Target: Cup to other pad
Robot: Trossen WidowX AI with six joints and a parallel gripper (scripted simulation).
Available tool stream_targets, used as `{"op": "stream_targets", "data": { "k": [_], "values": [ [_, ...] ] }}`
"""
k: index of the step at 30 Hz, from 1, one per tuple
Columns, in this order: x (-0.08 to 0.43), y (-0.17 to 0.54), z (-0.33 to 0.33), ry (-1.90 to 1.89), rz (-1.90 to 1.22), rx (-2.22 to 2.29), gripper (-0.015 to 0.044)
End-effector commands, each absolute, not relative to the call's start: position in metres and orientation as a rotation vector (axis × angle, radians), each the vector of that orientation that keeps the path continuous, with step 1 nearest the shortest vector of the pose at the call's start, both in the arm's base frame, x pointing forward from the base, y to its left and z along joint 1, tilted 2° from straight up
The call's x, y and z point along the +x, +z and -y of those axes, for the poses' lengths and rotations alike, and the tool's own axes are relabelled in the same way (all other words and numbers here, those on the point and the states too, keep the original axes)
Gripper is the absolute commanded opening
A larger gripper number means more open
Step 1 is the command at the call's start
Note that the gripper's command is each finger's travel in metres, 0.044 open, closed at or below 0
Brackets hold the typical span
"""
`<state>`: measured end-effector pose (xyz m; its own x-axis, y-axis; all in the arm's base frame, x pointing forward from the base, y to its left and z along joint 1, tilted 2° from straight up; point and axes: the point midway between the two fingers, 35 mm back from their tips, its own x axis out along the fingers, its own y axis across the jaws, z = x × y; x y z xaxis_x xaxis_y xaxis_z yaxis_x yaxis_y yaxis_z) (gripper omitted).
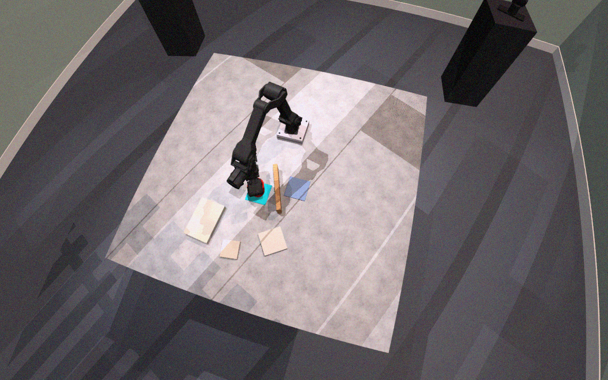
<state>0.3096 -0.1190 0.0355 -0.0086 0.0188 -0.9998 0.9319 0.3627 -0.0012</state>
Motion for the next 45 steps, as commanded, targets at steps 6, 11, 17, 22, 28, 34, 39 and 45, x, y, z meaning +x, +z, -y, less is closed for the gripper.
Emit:
{"op": "stream_targets", "data": {
  "k": [6,11,17,22,28,34,39,45],
  "values": [
    [0.312,0.051,0.120,-0.922,-1.373,0.941,0.0128],
    [0.312,0.059,0.120,-0.922,-1.373,0.940,0.0128],
    [0.311,0.069,0.120,-0.922,-1.374,0.939,0.0128],
    [0.310,0.078,0.119,-0.922,-1.374,0.938,0.0128],
    [0.307,0.084,0.118,-0.922,-1.375,0.938,0.0128],
    [0.306,0.080,0.117,-0.925,-1.382,0.942,0.0233],
    [0.306,0.081,0.117,-0.925,-1.382,0.942,0.0364],
    [0.307,0.096,0.118,-0.924,-1.380,0.941,0.0440]
  ]
}}
